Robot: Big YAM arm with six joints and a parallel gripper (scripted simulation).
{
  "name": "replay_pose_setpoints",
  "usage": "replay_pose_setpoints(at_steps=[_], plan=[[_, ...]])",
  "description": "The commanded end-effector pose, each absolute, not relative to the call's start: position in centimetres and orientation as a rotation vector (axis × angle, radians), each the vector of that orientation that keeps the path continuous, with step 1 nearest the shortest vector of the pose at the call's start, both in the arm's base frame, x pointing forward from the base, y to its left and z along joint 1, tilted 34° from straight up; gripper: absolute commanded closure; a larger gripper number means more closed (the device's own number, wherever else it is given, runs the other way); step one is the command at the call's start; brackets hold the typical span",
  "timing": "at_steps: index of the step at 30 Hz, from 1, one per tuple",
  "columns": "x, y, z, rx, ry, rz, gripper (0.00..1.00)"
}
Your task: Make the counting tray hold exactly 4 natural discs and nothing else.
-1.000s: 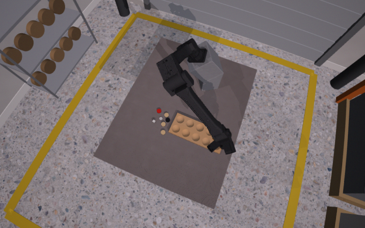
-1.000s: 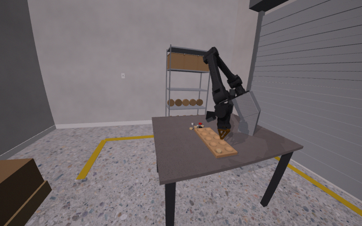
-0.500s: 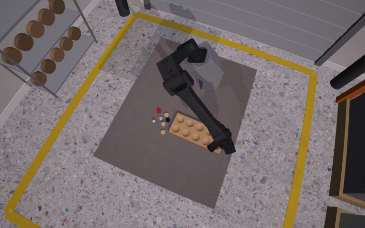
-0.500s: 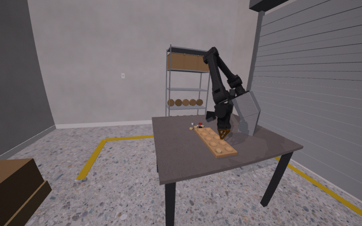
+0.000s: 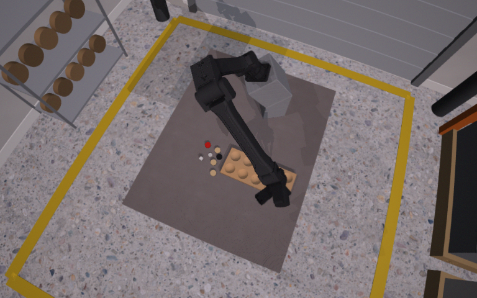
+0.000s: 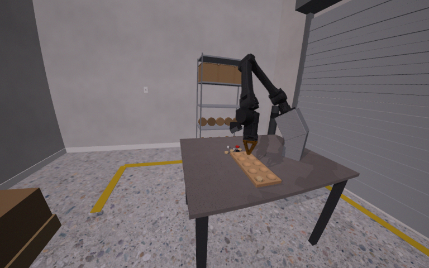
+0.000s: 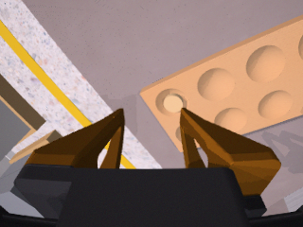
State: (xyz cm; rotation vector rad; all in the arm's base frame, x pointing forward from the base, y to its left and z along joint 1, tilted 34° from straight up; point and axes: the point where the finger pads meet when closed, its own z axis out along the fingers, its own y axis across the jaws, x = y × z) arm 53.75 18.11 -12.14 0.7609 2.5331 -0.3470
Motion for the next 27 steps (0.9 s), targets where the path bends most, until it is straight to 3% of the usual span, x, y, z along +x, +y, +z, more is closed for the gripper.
replay_pose_setpoints(at_steps=[1,9,11,13,15,18,27], plan=[[57.5,17.6,-5.4,0.698,2.48,-0.218,0.55],[61.5,14.7,6.7,0.579,2.356,-0.011,0.55],[61.5,14.7,6.7,0.579,2.356,-0.011,0.55],[62.5,12.8,12.7,0.511,2.275,0.057,0.55],[62.5,12.8,12.7,0.511,2.275,0.057,0.55],[62.8,10.7,19.2,0.432,2.176,0.107,0.55],[62.2,8.3,25.9,0.347,2.061,0.133,0.55]])
